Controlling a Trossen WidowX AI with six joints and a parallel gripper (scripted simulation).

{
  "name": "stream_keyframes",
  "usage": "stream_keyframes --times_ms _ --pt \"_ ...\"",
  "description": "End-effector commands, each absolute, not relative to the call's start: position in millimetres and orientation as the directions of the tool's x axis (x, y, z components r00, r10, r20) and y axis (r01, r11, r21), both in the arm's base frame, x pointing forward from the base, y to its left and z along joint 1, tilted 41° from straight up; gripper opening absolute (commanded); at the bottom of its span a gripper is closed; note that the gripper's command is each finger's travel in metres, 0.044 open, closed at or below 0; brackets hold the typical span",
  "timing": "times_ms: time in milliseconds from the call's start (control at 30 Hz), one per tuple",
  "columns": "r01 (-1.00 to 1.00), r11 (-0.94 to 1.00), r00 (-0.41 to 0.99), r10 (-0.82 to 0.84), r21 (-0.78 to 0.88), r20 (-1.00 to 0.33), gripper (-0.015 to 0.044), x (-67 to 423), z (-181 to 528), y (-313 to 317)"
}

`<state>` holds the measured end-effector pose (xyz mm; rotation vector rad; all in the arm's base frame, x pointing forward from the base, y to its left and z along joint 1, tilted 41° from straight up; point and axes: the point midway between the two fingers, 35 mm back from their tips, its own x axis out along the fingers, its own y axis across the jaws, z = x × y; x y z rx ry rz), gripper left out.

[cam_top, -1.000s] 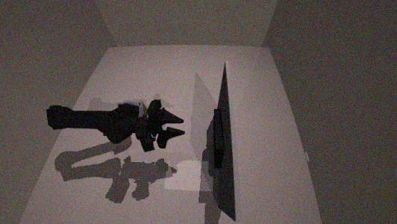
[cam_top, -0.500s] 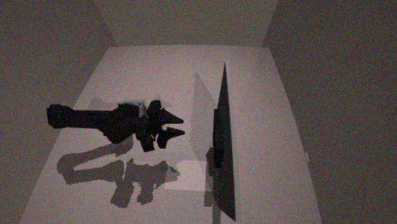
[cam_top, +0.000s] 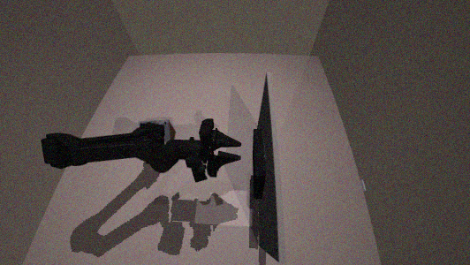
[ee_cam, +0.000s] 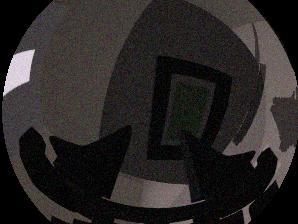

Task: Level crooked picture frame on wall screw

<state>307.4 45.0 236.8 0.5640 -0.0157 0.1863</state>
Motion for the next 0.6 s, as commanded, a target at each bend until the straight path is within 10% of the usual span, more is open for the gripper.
stream_keyframes --times_ms 0,567 --pt "-0.177 0.827 0.984 0.166 0.533 0.068 0.026 322.6 234.5 47.2" --pt "-0.177 0.827 0.984 0.166 0.533 0.068 0.026 324.1 234.8 47.4"
